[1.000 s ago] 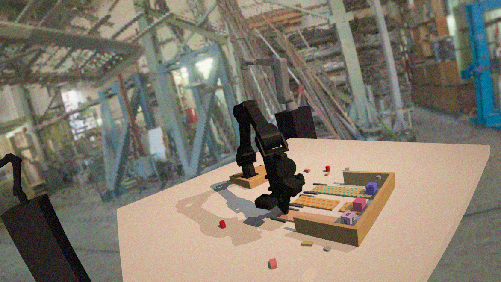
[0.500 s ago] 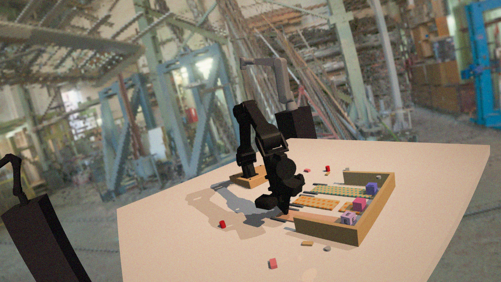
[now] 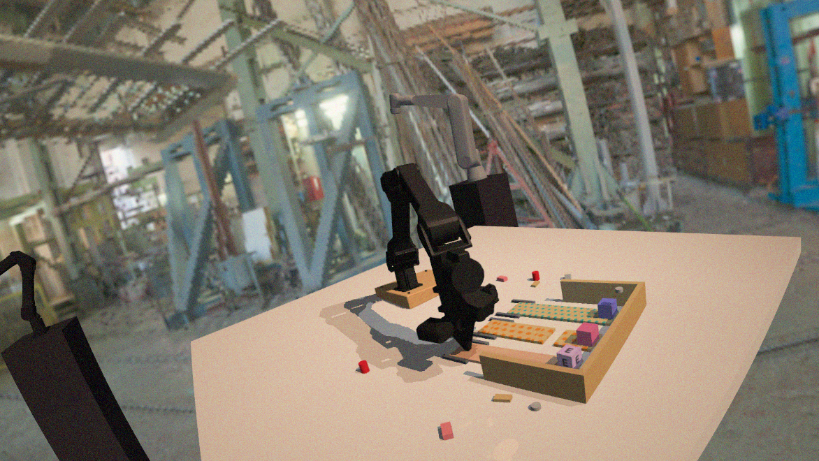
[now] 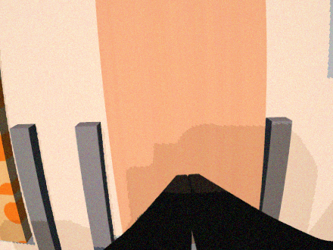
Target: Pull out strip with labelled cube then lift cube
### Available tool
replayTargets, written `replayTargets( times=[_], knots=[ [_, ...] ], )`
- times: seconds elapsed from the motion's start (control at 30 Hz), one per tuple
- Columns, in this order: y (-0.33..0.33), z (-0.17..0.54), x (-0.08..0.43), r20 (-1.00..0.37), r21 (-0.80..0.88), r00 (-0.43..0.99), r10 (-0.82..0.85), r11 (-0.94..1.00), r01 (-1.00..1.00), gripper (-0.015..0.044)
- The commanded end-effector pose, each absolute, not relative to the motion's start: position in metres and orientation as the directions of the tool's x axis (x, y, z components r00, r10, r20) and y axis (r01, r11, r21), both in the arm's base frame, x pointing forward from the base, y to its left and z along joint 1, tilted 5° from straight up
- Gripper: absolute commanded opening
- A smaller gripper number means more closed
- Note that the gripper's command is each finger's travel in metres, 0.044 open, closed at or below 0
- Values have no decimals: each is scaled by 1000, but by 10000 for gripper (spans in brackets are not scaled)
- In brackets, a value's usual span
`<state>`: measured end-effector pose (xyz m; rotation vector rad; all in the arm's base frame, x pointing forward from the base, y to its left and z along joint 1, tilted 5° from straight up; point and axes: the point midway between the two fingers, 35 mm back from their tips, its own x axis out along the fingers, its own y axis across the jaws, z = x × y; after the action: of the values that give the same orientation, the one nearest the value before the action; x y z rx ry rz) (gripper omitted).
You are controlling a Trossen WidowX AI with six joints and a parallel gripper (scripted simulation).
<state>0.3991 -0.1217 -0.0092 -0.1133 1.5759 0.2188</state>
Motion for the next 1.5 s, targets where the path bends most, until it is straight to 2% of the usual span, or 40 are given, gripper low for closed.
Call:
replayTargets(
  times=[0.0, 1.03, 1.47],
  knots=[
    [-122, -11, 399, -998, 63, -19, 61, 976, -210, 0],
    [-122, -14, 399, -998, 63, -19, 61, 976, -210, 0],
    [-125, -14, 380, -998, 63, -20, 60, 976, -209, 0]
  ],
)
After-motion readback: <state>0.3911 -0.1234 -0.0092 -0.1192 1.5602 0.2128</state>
